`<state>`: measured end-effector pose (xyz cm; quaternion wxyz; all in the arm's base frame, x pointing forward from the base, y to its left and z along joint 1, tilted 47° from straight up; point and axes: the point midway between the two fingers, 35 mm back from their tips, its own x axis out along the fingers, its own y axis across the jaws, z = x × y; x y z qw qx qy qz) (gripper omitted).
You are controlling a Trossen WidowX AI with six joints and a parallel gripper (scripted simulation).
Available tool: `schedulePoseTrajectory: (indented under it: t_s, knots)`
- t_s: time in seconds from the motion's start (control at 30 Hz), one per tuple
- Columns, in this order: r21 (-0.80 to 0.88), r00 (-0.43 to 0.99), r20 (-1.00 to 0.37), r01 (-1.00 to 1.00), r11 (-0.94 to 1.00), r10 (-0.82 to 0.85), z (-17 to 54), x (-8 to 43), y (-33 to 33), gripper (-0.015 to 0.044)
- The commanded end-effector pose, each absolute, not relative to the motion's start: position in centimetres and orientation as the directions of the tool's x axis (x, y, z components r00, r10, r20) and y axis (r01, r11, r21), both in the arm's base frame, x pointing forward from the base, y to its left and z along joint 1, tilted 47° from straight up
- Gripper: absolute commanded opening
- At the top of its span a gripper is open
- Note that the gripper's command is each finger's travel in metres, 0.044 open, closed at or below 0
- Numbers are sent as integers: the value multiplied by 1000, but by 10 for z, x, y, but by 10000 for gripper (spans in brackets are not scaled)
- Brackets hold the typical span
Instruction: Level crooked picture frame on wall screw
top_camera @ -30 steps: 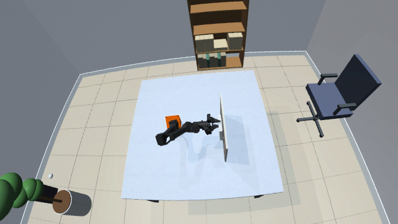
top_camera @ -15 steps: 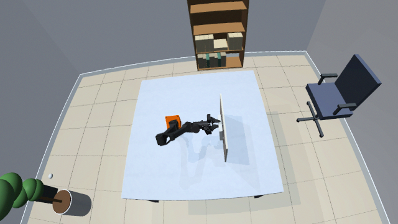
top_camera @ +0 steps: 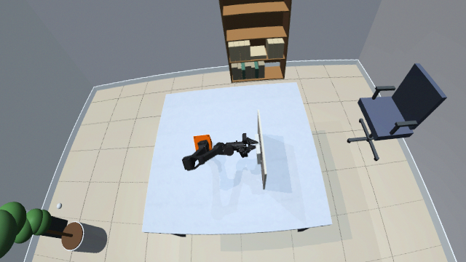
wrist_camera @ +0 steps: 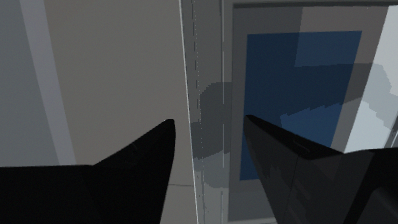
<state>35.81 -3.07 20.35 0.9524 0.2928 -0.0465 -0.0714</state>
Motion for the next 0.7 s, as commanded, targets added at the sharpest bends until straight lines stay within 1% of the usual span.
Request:
schedulePoseTrajectory:
  t_s: [0.0,0.57,0.63,0.67]
  knots:
    - [567,986,48,104,817,-159,204,358,-30,173]
    - [567,986,48,104,817,-159,204,358,-30,60]
    - [567,986,48,104,817,-159,204,358,-30,7]
    - [567,986,48,104,817,-159,204,358,-30,0]
